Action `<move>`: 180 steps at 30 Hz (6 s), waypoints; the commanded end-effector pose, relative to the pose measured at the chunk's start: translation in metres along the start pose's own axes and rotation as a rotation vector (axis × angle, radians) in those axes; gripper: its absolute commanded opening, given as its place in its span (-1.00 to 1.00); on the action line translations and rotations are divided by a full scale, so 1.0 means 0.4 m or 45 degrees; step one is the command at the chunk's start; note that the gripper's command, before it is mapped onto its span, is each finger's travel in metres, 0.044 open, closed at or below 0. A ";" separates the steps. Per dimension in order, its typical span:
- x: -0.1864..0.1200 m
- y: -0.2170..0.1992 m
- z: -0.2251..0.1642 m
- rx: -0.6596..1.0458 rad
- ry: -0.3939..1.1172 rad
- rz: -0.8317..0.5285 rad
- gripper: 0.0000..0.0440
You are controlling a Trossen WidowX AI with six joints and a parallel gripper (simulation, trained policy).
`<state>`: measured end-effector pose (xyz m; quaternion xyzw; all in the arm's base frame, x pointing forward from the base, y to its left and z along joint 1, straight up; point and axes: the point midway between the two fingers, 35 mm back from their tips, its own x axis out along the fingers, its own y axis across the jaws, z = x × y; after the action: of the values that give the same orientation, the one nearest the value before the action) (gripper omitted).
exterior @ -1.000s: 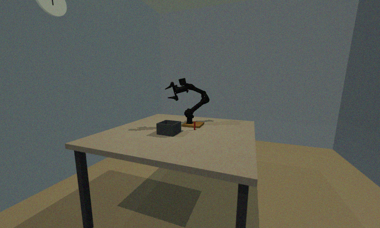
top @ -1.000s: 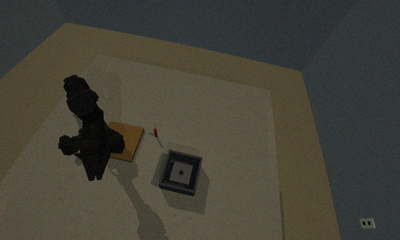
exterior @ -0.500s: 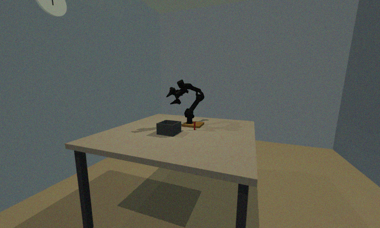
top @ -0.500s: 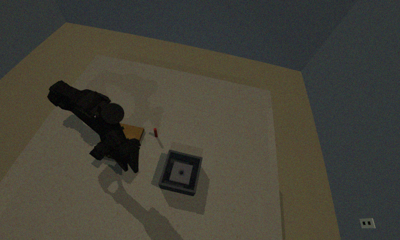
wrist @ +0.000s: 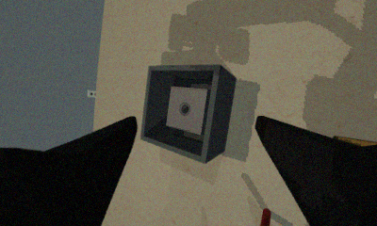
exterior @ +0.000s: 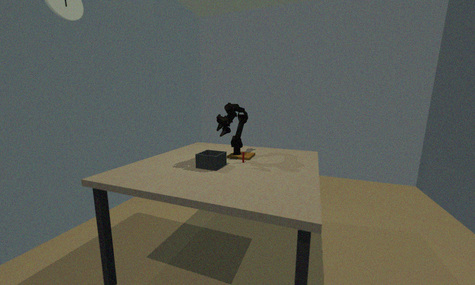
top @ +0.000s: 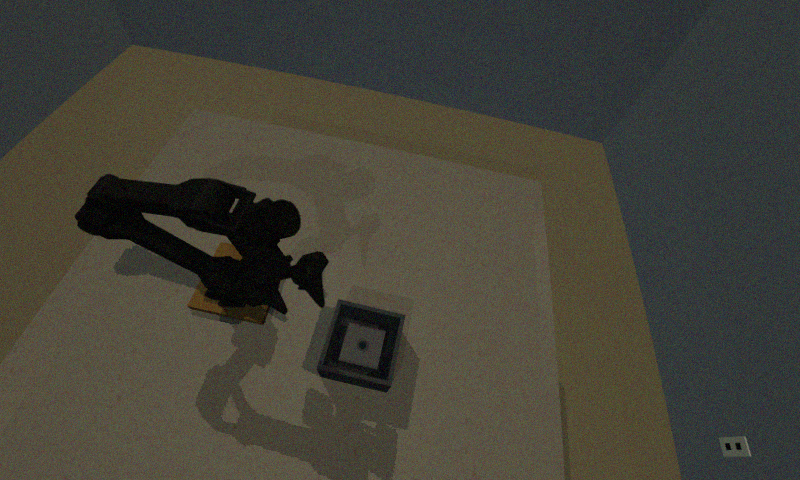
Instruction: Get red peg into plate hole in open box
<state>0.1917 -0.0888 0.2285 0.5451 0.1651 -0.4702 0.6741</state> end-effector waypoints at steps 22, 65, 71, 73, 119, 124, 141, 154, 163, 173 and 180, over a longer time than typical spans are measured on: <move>0.035 -0.132 -0.386 -0.686 0.493 -0.382 1.00; 0.144 -0.239 -0.509 -0.888 0.654 -0.403 -1.00; 0.126 -0.190 -0.470 -0.958 0.602 -0.334 -1.00; 0.119 -0.171 -0.456 -0.976 0.584 -0.313 -1.00; 0.296 0.090 -0.143 -0.848 0.295 -0.265 -0.99; 0.331 0.098 -0.125 -0.825 0.297 -0.276 -0.98; 0.450 0.071 -0.128 -0.840 0.375 -0.362 -0.82; 0.491 0.101 -0.113 -0.942 0.399 -0.404 -0.35; 0.511 0.145 -0.095 -0.995 0.424 -0.400 -0.41; 0.538 0.166 -0.067 -1.034 0.453 -0.424 -0.46; 0.557 0.168 -0.044 -1.049 0.473 -0.447 -0.48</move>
<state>0.3620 -0.1715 0.0988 0.2726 0.5396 -0.3690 0.7060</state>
